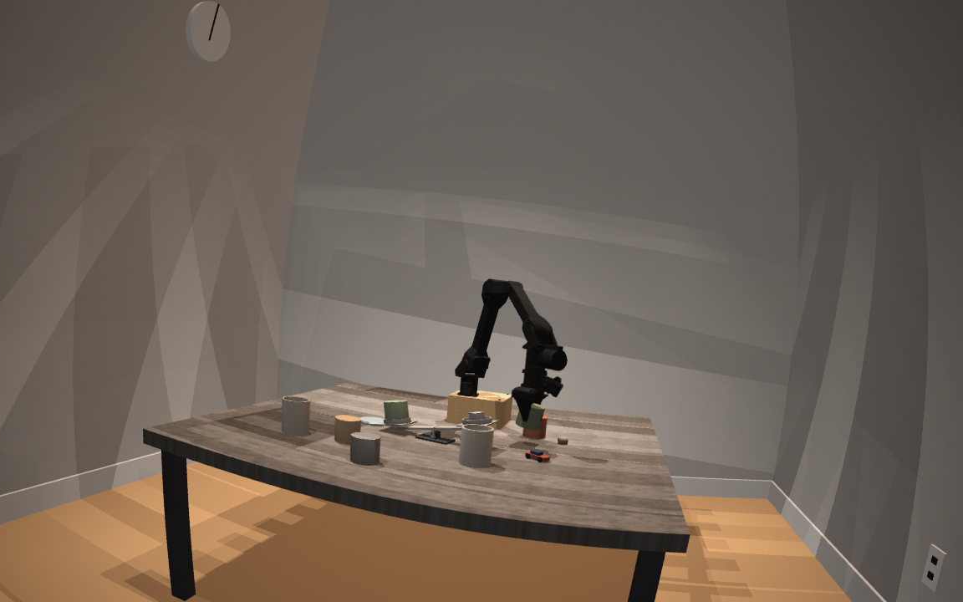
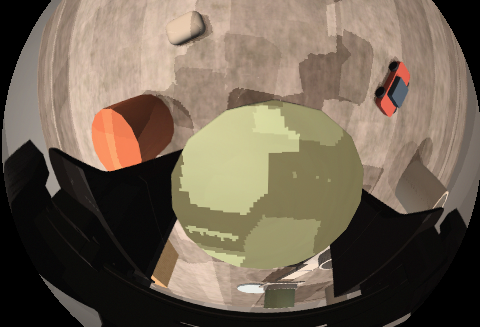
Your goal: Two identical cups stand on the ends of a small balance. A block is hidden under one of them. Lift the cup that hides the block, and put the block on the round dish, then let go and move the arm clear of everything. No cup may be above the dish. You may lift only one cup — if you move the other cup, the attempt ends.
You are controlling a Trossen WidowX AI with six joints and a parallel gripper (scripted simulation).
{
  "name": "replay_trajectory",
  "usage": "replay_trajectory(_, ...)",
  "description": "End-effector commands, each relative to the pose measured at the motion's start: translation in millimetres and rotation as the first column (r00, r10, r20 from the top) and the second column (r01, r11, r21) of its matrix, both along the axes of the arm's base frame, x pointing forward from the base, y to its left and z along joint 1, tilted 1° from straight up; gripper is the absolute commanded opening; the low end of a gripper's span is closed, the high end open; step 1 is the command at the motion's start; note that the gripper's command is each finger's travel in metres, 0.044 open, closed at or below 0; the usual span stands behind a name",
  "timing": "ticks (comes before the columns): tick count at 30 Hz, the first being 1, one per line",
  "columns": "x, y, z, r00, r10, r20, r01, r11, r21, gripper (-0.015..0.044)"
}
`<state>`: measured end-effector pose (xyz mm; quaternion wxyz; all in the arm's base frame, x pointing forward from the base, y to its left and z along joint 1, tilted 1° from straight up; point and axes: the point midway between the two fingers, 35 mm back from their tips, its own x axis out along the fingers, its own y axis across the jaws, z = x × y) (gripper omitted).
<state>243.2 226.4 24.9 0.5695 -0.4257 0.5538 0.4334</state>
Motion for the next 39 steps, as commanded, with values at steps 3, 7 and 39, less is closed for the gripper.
replay_trajectory(3,-2,2,-26,1.000,-0.006,-0.003,0.006,1.000,0.000,0.0000)
replay_trajectory(7,-2,1,-38,1.000,-0.006,-0.003,0.006,1.000,0.000,0.0000)
replay_trajectory(39,-2,2,-52,1.000,-0.003,-0.002,0.003,1.000,-0.002,0.0394)
